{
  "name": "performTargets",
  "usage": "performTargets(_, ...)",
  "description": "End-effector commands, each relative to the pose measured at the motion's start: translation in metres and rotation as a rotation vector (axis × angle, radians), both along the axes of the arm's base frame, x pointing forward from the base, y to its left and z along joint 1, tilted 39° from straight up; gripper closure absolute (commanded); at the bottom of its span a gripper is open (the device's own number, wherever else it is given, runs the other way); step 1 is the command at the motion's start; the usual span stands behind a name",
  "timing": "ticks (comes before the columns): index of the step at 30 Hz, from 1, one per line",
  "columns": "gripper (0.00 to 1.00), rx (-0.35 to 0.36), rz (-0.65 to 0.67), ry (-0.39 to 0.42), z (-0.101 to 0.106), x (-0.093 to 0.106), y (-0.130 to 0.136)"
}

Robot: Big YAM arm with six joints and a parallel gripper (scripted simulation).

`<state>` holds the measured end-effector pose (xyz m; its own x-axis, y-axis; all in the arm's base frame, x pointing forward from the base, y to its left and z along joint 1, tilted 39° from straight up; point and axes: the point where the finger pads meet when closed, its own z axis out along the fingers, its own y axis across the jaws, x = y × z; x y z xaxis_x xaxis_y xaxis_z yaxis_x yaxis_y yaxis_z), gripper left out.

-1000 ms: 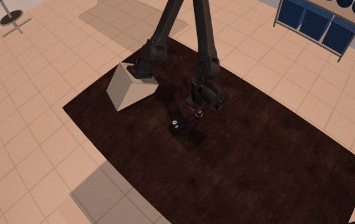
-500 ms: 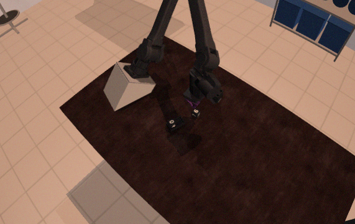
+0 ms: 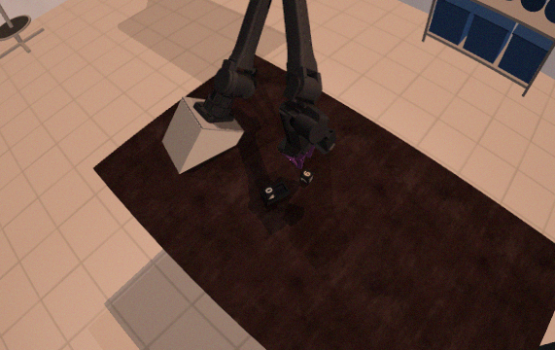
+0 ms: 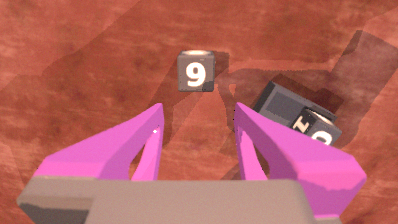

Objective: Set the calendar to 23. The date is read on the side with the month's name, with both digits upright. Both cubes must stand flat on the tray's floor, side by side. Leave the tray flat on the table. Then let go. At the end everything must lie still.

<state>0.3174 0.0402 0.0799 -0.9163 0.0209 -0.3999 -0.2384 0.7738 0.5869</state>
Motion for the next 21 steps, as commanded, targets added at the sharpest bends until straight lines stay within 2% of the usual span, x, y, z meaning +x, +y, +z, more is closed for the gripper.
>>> performTargets(1, 0.54, 0.002, -0.048, -0.062, 0.014, 0.011, -0.002)
performTargets(2, 0.54, 0.002, -0.048, -0.062, 0.014, 0.011, -0.002)
performTargets(3, 0.54, -0.010, -0.051, -0.095, 0.025, 0.024, -0.005)
performTargets(4, 0.54, -0.010, -0.052, -0.099, 0.026, 0.025, -0.006)
performTargets(6, 0.54, -0.002, -0.054, -0.067, 0.014, 0.015, -0.003)
performTargets(8, 0.54, 0.002, -0.067, -0.079, 0.013, 0.012, -0.003)
performTargets(17, 0.54, 0.047, -0.190, -0.233, 0.012, 0.011, -0.006)
performTargets(21, 0.54, 0.056, -0.203, -0.257, 0.012, 0.010, -0.005)
